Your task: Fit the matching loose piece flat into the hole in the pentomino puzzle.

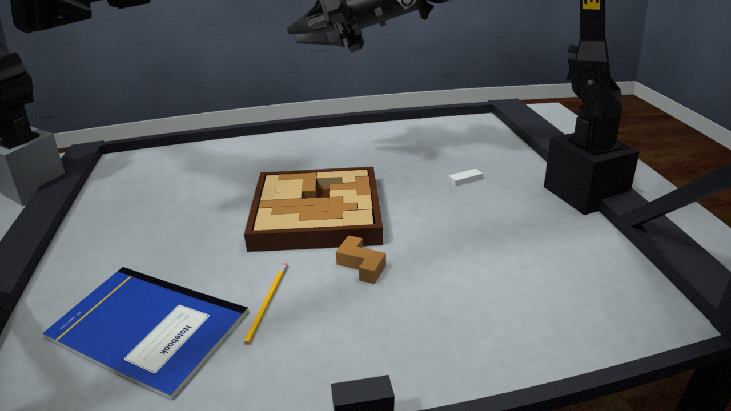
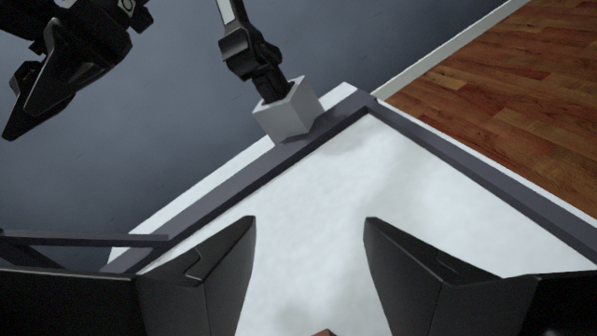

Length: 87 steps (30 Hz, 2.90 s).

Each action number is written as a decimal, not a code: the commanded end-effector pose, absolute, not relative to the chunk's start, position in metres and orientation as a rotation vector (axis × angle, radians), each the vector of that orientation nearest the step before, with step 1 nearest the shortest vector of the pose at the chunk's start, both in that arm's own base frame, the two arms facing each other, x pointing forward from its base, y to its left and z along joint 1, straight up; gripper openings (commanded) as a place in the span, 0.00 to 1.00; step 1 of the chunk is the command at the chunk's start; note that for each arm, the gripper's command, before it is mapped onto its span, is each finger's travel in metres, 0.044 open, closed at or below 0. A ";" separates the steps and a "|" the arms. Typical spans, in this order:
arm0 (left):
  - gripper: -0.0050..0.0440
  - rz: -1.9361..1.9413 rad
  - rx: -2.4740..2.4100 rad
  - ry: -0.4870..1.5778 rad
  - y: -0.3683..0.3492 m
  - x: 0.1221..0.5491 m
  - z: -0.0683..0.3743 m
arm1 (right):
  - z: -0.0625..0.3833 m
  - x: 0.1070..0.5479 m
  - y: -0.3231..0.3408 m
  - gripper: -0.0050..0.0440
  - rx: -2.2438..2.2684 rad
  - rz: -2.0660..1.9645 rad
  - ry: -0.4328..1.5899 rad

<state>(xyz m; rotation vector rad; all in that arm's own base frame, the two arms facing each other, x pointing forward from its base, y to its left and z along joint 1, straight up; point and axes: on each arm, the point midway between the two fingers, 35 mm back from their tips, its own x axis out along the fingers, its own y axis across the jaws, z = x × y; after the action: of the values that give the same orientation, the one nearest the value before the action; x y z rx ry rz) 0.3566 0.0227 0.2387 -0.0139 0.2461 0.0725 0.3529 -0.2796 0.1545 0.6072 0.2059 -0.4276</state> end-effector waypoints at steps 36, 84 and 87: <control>1.00 0.158 -0.045 0.530 0.054 0.391 0.158 | 0.007 0.434 0.002 0.51 0.690 -0.489 1.292; 1.00 0.155 -0.043 0.530 0.053 0.389 0.157 | -0.029 0.403 0.019 0.35 0.617 -0.594 1.452; 1.00 0.155 -0.043 0.530 0.053 0.389 0.157 | -0.029 0.403 0.019 0.31 0.617 -0.594 1.452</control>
<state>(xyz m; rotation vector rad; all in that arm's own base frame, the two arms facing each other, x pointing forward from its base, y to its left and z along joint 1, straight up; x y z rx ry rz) 0.3867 0.0523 0.1461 -0.0434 0.5583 0.1524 0.3975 0.0188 -0.0388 0.6083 1.4807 -0.6049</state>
